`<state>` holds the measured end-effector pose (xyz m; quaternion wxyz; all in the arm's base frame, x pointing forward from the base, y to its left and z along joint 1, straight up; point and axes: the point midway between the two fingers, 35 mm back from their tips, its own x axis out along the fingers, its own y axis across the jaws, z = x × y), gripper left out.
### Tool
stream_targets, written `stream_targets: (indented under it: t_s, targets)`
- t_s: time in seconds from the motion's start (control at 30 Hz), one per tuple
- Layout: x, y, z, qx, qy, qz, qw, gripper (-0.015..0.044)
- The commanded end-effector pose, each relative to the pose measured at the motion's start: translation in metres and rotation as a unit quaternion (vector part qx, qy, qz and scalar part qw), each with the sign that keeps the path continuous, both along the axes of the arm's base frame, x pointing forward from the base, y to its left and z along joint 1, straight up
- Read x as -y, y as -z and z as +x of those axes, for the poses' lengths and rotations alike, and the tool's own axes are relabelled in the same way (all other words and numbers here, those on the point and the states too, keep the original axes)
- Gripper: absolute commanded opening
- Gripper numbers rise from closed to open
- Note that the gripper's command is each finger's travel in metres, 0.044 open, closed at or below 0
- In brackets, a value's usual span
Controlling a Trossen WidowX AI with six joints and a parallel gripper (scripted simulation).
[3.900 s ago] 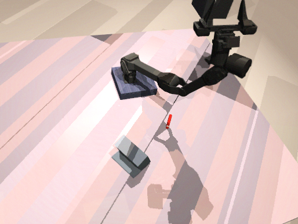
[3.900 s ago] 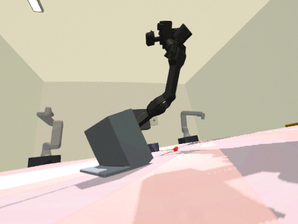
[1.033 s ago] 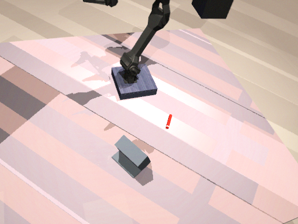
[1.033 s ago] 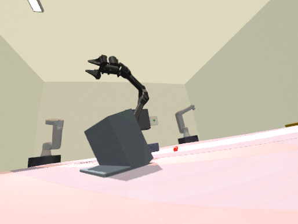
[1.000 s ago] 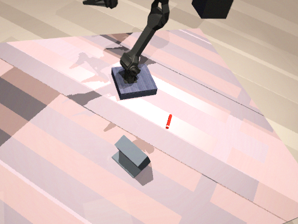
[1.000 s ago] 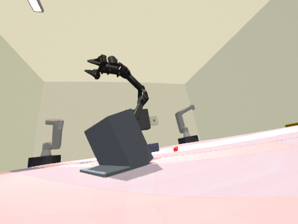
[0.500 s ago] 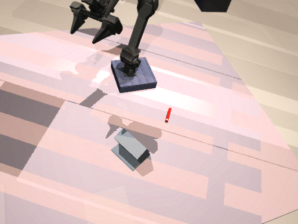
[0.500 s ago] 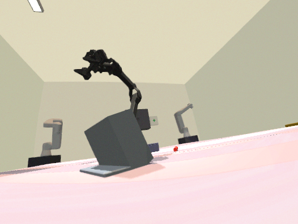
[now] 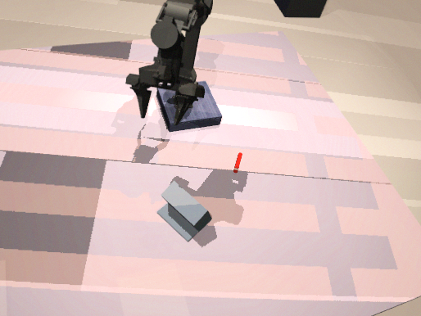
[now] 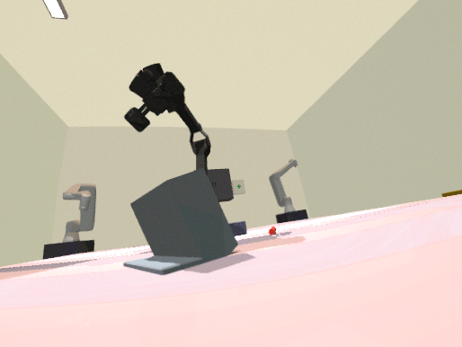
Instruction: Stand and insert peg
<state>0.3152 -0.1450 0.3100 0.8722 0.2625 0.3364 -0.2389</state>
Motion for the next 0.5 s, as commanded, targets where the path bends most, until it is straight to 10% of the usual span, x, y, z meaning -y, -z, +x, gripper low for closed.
stream_targets:
  t_s: [0.0,0.47]
  targets:
    - [-0.029,0.028,0.018,-0.032,-0.026,0.043,0.998,0.044]
    - [-0.16,0.14,0.037,-0.221,-0.107,0.142,0.959,0.044]
